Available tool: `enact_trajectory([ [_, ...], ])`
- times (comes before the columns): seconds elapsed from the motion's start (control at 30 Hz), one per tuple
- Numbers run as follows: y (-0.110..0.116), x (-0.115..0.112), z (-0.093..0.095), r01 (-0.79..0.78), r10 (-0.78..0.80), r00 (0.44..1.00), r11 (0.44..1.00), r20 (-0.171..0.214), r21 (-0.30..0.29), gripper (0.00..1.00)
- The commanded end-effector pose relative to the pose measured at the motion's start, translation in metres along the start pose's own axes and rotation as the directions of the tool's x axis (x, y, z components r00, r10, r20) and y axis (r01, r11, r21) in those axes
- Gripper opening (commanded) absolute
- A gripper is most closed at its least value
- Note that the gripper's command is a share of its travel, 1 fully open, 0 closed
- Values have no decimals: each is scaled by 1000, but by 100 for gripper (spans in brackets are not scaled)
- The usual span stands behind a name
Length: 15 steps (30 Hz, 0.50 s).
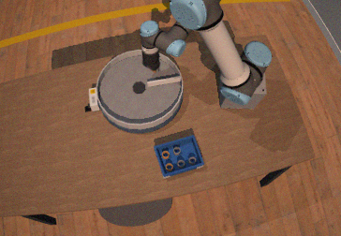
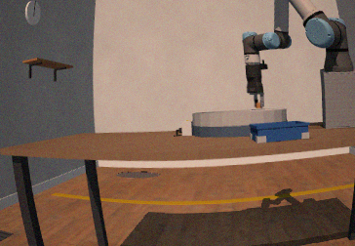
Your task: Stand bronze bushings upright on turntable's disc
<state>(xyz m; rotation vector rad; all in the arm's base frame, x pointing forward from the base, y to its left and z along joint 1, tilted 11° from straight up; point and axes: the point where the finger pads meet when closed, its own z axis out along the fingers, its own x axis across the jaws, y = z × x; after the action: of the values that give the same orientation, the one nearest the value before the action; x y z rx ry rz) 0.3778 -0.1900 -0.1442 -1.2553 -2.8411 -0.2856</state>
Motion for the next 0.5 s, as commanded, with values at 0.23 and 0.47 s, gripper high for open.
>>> enact_trajectory([
  [0.23,1,2,3,0,0,1000,1000,-3,0,0],
  [0.47,1,2,10,1,-1,1000,1000,-3,0,0],
])
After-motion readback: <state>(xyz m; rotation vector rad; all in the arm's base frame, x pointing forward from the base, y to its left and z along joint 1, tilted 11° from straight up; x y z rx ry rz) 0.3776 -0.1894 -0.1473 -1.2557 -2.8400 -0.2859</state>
